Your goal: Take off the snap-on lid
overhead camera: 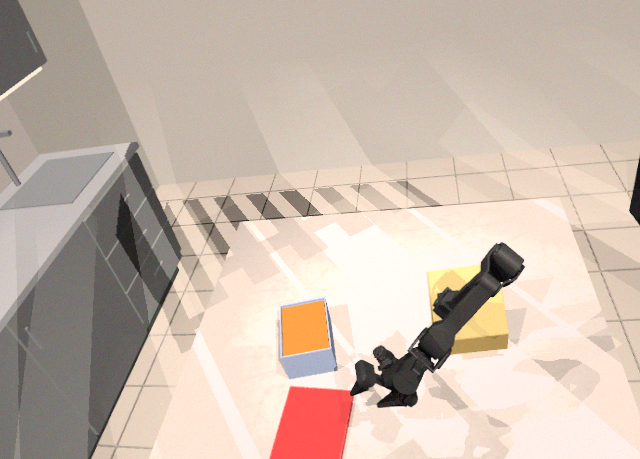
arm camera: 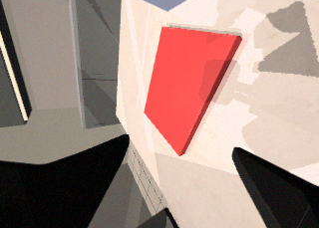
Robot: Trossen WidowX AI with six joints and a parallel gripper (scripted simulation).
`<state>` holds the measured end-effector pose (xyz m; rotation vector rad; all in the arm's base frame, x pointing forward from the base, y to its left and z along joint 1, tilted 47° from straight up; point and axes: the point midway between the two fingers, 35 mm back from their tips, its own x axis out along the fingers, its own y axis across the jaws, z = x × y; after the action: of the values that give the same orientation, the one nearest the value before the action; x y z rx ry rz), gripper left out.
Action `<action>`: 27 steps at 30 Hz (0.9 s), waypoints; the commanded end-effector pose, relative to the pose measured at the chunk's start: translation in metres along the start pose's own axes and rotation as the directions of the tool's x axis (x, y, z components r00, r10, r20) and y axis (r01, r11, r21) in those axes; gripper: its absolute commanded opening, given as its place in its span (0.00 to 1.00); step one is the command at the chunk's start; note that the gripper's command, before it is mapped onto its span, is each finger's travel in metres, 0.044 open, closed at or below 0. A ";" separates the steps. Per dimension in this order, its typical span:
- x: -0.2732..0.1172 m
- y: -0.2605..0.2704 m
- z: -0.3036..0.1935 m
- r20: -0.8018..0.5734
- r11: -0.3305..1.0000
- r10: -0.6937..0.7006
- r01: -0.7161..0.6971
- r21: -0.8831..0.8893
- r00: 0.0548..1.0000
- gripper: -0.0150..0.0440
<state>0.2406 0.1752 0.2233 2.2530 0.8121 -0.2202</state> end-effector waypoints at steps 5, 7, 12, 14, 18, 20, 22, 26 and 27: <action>-0.001 0.001 0.000 -0.013 1.000 0.002 -0.002 -0.002 1.000 1.00; -0.001 0.001 0.000 -0.013 1.000 0.002 -0.002 -0.002 1.000 1.00; -0.001 0.001 0.000 -0.013 1.000 0.002 -0.002 -0.002 1.000 1.00; -0.001 0.001 0.000 -0.013 1.000 0.002 -0.002 -0.002 1.000 1.00; -0.001 0.001 0.000 -0.013 1.000 0.002 -0.002 -0.002 1.000 1.00; -0.001 0.001 0.000 -0.013 1.000 0.002 -0.002 -0.002 1.000 1.00; -0.001 0.001 0.000 -0.013 1.000 0.002 -0.002 -0.002 1.000 1.00; -0.001 0.001 0.000 -0.013 1.000 0.002 -0.002 -0.002 1.000 1.00; -0.001 0.001 0.000 -0.013 1.000 0.002 -0.002 -0.002 1.000 1.00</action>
<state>0.2407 0.1732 0.2266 2.2616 0.8083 -0.2026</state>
